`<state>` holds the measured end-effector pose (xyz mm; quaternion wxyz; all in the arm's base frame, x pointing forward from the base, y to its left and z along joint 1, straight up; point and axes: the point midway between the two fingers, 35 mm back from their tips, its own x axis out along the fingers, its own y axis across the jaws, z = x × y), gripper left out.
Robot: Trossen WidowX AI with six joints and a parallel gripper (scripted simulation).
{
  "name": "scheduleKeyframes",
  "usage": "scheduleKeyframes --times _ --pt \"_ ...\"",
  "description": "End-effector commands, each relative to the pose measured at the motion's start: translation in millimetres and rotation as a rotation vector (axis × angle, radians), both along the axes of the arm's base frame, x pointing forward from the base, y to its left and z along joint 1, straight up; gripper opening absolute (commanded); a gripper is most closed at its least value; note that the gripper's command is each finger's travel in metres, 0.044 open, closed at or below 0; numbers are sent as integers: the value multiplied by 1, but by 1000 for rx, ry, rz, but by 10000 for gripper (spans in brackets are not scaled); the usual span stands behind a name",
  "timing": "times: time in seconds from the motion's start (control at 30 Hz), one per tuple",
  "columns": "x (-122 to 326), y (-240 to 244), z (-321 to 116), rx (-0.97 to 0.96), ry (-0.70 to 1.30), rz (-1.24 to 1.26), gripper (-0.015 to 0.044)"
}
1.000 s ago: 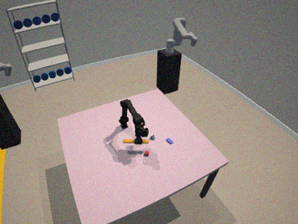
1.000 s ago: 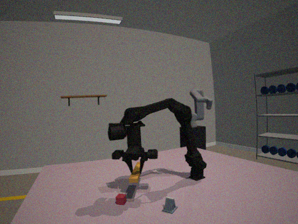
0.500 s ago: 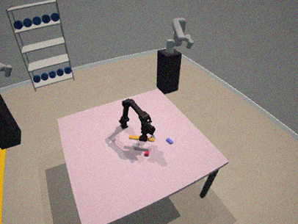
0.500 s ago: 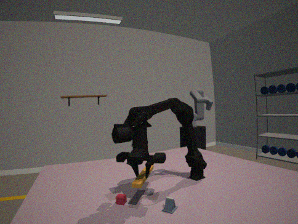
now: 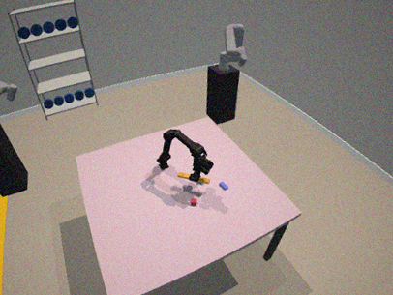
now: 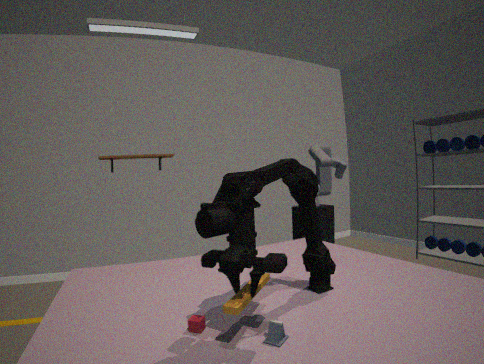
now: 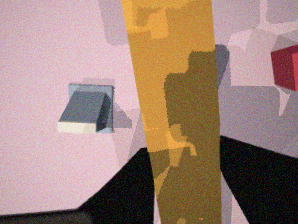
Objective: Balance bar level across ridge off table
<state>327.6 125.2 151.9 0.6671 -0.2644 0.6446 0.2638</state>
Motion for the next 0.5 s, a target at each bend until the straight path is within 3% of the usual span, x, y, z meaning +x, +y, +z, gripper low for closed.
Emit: scheduleKeyframes --times 0.0,0.47 --pt "-3 13 1 3 0 -35 0" --pt "-23 62 1 12 4 -183 0"
